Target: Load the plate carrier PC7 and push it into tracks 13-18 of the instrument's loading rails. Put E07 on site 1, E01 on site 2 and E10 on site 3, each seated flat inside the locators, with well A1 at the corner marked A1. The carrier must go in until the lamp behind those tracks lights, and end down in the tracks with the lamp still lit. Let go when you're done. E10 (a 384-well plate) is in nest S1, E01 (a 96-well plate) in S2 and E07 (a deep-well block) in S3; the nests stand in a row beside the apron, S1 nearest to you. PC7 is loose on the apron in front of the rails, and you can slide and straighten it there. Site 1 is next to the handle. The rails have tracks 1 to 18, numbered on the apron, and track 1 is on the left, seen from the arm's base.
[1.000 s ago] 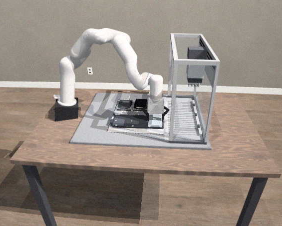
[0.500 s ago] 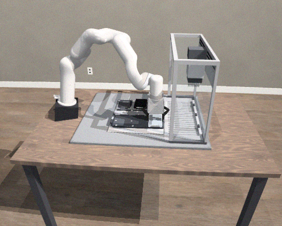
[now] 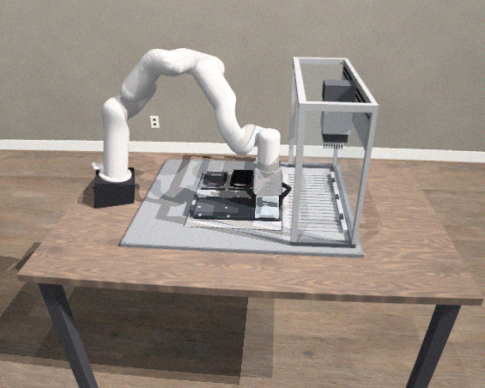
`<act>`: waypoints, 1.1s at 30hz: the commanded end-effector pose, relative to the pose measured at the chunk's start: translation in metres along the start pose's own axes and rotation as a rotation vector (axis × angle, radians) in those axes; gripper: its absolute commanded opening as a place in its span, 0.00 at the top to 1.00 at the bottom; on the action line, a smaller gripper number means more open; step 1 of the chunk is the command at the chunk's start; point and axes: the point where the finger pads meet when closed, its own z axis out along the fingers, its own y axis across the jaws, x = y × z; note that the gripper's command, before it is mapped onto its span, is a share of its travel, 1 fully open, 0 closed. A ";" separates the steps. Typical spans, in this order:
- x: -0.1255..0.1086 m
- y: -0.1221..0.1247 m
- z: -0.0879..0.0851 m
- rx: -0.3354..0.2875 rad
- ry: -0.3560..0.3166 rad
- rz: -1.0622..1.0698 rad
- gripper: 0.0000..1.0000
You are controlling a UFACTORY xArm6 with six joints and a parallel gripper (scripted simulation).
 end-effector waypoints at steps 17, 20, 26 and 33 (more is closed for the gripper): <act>0.000 0.002 -0.012 -0.004 -0.001 0.000 0.00; 0.000 0.002 -0.015 -0.004 -0.001 0.000 0.00; 0.000 0.002 -0.023 -0.004 -0.001 0.000 0.00; 0.000 0.002 -0.035 -0.004 -0.001 0.000 0.00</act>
